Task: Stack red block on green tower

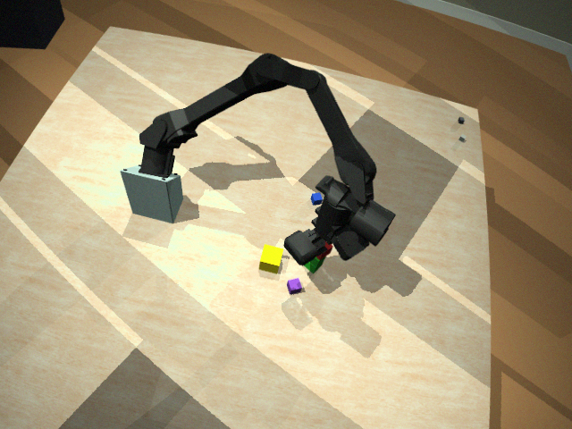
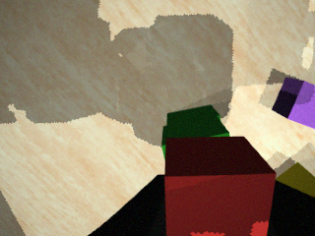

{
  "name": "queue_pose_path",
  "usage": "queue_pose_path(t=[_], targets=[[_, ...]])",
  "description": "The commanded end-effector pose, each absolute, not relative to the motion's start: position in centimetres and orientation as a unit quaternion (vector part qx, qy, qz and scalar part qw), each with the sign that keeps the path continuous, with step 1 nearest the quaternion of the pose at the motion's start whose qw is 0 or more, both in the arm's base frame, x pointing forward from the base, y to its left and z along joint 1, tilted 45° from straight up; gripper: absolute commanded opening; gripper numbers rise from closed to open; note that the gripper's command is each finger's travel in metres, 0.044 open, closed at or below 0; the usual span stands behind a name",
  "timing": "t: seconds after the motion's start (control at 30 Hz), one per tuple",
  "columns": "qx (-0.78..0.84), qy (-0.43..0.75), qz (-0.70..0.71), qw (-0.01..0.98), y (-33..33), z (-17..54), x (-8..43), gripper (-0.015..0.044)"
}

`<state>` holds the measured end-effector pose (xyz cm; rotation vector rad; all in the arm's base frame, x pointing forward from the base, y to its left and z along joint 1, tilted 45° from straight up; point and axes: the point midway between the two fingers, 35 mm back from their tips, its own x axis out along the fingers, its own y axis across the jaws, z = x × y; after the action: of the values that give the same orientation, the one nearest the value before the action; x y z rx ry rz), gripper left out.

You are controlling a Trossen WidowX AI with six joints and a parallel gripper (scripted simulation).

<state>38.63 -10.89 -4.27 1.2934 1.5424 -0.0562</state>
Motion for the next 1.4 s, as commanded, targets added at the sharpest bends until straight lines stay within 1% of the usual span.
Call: queue_pose_path(t=[0.0,1.0,1.37], targets=[[0.545,0.650,-0.023,0.530,-9.94,-5.00,38.59,0.0000],[0.545,0.650,-0.023,0.530,-10.27,-4.64,38.52,0.0000],[0.543,0.651,-0.023,0.530,-9.95,-5.01,38.55,0.0289]])
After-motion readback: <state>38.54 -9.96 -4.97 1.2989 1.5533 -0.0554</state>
